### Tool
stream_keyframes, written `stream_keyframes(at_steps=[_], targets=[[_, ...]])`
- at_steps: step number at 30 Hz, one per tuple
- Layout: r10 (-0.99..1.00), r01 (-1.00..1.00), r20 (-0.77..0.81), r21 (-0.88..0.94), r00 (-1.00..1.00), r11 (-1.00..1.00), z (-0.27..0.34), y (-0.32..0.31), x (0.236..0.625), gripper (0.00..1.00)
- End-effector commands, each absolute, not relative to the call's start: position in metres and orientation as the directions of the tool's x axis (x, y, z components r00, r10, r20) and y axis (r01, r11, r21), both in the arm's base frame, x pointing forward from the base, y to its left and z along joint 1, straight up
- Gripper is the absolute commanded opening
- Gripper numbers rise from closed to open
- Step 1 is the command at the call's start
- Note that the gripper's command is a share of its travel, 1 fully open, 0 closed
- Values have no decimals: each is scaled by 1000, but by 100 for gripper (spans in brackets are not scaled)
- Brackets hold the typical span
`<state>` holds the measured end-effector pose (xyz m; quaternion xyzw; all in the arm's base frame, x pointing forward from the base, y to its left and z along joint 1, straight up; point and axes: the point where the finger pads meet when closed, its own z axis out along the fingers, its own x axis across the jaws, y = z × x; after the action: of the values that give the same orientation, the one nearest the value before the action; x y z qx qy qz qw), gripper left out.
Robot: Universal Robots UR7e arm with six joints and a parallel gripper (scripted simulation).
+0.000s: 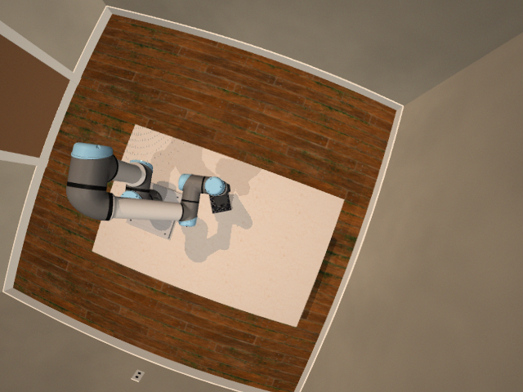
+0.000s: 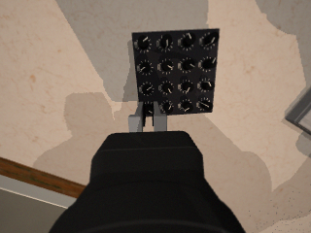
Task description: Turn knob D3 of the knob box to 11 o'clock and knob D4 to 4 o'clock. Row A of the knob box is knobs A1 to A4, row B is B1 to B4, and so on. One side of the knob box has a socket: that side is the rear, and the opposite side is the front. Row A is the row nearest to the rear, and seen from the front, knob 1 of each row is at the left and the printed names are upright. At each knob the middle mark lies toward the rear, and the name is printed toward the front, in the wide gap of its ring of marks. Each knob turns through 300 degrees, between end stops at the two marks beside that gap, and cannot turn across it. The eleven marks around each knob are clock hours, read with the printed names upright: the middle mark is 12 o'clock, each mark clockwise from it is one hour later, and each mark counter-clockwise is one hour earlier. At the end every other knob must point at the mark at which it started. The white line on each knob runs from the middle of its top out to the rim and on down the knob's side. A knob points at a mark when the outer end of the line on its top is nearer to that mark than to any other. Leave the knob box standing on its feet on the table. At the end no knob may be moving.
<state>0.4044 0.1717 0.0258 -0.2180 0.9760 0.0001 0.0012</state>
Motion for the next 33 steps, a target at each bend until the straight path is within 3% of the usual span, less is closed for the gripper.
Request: stream_keyframes(at_steps=[1, 33], targets=[[-426, -426, 0, -1, -905, 905, 25, 172, 405, 46], [-426, -426, -5, -2, -905, 905, 43, 172, 406, 46]])
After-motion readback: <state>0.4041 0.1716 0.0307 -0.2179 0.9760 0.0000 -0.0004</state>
